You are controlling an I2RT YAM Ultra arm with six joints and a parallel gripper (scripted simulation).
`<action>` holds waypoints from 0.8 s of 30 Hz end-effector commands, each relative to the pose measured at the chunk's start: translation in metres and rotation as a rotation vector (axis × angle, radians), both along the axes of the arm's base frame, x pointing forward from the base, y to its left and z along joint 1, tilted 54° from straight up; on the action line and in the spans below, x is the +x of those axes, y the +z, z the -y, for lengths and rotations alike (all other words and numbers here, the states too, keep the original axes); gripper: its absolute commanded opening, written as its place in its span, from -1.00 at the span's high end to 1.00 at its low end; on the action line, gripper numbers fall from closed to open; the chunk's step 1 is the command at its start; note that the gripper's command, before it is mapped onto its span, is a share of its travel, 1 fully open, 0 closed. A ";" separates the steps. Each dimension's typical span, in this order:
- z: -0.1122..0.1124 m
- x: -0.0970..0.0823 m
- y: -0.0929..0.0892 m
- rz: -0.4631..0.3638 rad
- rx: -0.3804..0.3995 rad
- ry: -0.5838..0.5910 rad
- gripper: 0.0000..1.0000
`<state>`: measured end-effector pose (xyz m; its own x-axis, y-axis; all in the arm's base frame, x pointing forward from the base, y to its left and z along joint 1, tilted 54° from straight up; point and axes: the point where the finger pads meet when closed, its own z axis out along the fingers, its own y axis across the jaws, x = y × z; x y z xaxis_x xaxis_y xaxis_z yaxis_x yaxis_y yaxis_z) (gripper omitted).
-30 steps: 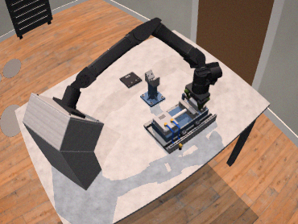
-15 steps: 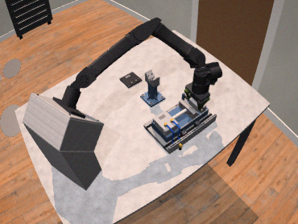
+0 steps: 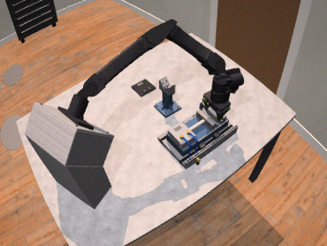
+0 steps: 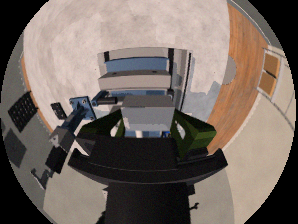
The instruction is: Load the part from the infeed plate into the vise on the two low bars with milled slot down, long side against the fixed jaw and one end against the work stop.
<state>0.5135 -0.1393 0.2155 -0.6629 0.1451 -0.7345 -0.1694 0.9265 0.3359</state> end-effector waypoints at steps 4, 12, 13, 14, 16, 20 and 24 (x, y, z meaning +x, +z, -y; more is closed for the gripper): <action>0.012 -0.004 0.029 0.055 -0.029 -0.020 1.00; 0.013 0.000 0.030 0.069 -0.036 -0.027 1.00; 0.013 0.000 0.029 0.066 -0.035 -0.027 1.00; 0.013 0.000 0.028 0.063 -0.033 -0.027 1.00; 0.013 0.000 0.028 0.061 -0.033 -0.027 1.00; 0.013 0.000 0.028 0.061 -0.033 -0.027 1.00; 0.013 0.000 0.028 0.061 -0.033 -0.027 1.00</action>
